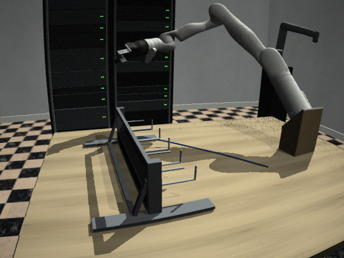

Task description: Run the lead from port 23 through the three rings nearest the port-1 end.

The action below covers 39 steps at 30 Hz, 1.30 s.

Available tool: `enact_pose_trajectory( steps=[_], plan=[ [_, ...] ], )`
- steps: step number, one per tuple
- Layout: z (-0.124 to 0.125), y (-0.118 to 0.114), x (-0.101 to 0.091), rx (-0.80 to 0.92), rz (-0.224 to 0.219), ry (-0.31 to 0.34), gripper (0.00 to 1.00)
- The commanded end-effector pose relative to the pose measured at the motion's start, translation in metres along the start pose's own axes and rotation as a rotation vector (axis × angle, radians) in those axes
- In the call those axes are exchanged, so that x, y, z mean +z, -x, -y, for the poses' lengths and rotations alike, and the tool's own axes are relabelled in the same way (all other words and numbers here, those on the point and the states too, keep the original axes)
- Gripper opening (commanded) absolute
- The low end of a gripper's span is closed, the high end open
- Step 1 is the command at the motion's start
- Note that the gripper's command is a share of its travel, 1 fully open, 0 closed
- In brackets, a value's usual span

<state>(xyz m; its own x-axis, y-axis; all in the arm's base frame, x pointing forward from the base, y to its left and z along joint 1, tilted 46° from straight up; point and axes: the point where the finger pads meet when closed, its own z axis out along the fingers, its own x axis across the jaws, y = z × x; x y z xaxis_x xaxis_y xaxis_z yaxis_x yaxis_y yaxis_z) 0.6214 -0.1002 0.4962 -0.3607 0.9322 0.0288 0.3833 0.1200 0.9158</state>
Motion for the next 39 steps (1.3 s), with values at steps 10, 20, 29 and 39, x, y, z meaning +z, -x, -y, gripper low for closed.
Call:
enact_pose_trajectory(
  steps=[10,20,29,39],
  plan=[
    [0.019,-0.011,-0.002,-0.071,-0.018,-0.062,1.00],
    [0.059,-0.027,-0.008,-0.207,-0.051,-0.190,1.00],
    [0.108,-0.050,-0.011,-0.373,-0.090,-0.346,1.00],
    [0.164,-0.076,-0.016,-0.561,-0.135,-0.525,1.00]
  ],
)
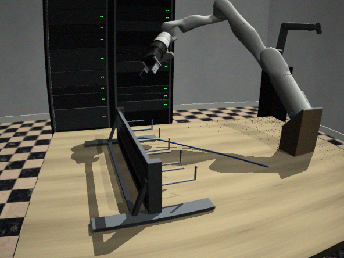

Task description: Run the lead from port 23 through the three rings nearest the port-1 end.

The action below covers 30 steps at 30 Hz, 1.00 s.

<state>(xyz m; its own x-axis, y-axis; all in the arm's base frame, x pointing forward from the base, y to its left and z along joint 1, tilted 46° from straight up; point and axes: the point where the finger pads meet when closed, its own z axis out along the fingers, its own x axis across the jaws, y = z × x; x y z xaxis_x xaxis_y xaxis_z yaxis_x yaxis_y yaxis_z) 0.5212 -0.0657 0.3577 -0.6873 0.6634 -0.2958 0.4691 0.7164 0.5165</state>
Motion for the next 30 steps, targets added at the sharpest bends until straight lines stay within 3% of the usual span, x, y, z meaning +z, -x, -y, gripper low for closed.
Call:
enact_pose_trajectory(
  steps=[1,14,17,30],
  plan=[
    [-0.001,-0.017,0.005,-0.056,-0.015,-0.032,1.00],
    [0.049,-0.094,0.041,-0.360,-0.086,-0.318,1.00],
    [0.052,-0.099,0.044,-0.384,-0.089,-0.339,1.00],
    [0.102,-0.177,0.080,-0.692,-0.159,-0.628,1.00]
  ],
)
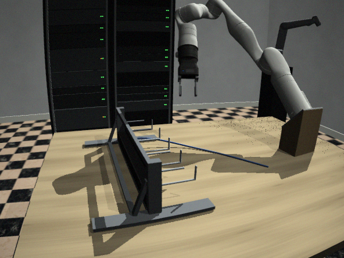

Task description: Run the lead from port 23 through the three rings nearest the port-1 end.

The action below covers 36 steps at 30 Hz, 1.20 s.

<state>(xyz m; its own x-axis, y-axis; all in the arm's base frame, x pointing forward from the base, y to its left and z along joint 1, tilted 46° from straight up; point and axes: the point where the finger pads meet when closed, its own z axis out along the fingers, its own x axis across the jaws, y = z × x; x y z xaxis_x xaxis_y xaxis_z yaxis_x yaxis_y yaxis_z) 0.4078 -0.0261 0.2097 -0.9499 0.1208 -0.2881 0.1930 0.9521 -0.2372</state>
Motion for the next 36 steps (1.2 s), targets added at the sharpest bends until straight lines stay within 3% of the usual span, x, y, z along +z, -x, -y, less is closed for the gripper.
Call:
enact_pose_trajectory(
  steps=[1,3,18,36],
  plan=[
    [-0.027,-0.027,0.016,-0.116,-0.038,-0.037,1.00],
    [-0.027,-0.027,0.016,-0.116,-0.038,-0.037,1.00],
    [-0.060,-0.113,0.072,-0.452,-0.105,-0.348,1.00],
    [-0.073,-0.149,0.095,-0.594,-0.132,-0.481,1.00]
  ],
)
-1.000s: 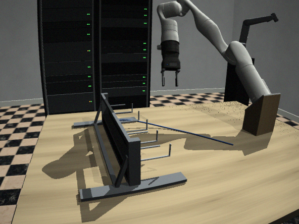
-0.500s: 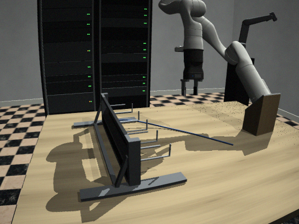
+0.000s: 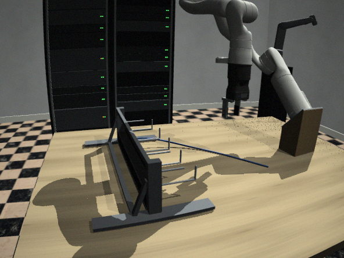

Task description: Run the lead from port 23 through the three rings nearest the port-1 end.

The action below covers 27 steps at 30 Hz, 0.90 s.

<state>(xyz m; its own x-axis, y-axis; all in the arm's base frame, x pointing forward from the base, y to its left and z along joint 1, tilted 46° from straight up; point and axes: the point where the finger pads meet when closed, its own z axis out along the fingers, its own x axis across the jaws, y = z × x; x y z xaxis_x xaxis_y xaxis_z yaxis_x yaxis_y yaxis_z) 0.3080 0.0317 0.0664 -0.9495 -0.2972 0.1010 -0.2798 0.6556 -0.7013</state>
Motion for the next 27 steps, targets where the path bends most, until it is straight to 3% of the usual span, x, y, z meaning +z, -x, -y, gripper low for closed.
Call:
enact_pose_trajectory(
  steps=[1,18,19,27],
  plan=[
    [-0.0071,-0.0024,0.0012,-0.024,-0.003,-0.006,1.00],
    [-0.0110,-0.0044,0.0027,-0.039,-0.005,-0.021,1.00],
    [-0.0110,-0.0044,0.0027,-0.039,-0.005,-0.021,0.00],
    [-0.0110,-0.0044,0.0027,-0.039,-0.005,-0.021,0.00]
  ],
)
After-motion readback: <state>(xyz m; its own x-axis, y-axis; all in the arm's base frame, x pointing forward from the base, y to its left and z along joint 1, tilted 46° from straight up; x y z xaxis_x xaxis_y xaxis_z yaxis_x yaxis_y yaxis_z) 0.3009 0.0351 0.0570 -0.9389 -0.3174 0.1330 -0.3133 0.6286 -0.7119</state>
